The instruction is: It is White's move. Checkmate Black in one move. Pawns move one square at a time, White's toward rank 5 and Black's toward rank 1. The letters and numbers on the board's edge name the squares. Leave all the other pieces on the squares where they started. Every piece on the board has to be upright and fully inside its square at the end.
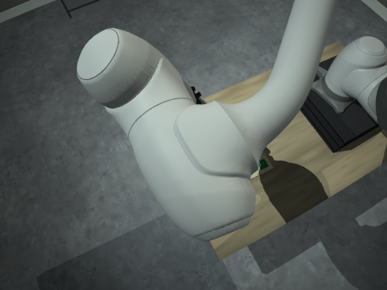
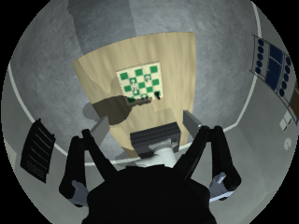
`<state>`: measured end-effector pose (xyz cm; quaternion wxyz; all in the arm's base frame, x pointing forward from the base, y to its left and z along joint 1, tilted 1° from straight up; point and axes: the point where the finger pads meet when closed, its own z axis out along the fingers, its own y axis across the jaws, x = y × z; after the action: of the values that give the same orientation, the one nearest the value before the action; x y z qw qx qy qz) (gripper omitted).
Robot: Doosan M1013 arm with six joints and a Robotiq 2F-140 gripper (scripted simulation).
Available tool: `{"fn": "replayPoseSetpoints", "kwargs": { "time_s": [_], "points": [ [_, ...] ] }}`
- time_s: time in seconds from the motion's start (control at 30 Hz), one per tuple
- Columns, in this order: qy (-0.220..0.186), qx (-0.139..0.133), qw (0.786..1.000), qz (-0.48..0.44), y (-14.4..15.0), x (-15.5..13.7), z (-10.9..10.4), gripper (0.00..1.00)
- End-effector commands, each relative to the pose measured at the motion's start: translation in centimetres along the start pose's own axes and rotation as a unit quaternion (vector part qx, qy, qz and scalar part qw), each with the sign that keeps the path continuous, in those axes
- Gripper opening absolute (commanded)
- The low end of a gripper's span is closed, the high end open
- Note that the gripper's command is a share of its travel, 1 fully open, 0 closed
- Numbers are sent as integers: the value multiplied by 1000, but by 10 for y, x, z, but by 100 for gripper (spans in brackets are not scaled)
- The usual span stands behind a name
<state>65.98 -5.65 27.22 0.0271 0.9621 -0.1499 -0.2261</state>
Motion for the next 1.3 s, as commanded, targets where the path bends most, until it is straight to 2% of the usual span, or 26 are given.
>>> {"fn": "replayPoseSetpoints", "kwargs": {
  "time_s": [0.0, 0.03, 0.07, 0.1, 0.17, 0.2, 0.23, 0.3, 0.4, 0.43, 0.47, 0.5, 0.57, 0.6, 0.63, 0.67, 0.73, 0.77, 0.8, 0.83, 0.9, 1.0, 1.07, 1.13, 1.17, 1.27],
  "points": [
    [97, 19, 993, -64, -19, -18, -14, 100],
    [135, 23, 987, -89, -27, -25, -21, 100],
    [135, 23, 987, -89, -27, -25, -21, 100],
    [173, 25, 978, -115, -35, -34, -28, 100],
    [173, 25, 978, -115, -35, -34, -28, 100],
    [213, 27, 966, -141, -43, -43, -37, 100],
    [215, 22, 968, -127, -51, -43, -28, 100],
    [184, 2, 981, -54, -69, -33, 6, 100],
    [184, 2, 981, -54, -69, -33, 6, 100],
    [172, -11, 985, -16, -77, -29, 24, 100],
    [172, -11, 985, -16, -77, -29, 24, 100],
    [161, -25, 986, 22, -86, -25, 41, 100],
    [161, -25, 986, 22, -86, -25, 41, 100],
    [153, -41, 986, 61, -94, -21, 58, 100],
    [153, -41, 986, 61, -94, -21, 58, 100],
    [147, -59, 982, 99, -102, -18, 75, 100],
    [147, -59, 982, 99, -102, -18, 75, 100],
    [144, -77, 977, 137, -110, -16, 92, 100],
    [144, -77, 977, 137, -110, -16, 92, 100],
    [143, -96, 969, 175, -118, -14, 109, 100],
    [143, -96, 969, 175, -118, -14, 109, 100],
    [151, -133, 948, 247, -132, -10, 141, 100],
    [151, -133, 948, 247, -132, -10, 141, 100],
    [159, -152, 934, 282, -139, -9, 156, 100],
    [170, -169, 919, 315, -146, -8, 171, 100],
    [170, -169, 919, 315, -146, -8, 171, 100]
  ]
}}
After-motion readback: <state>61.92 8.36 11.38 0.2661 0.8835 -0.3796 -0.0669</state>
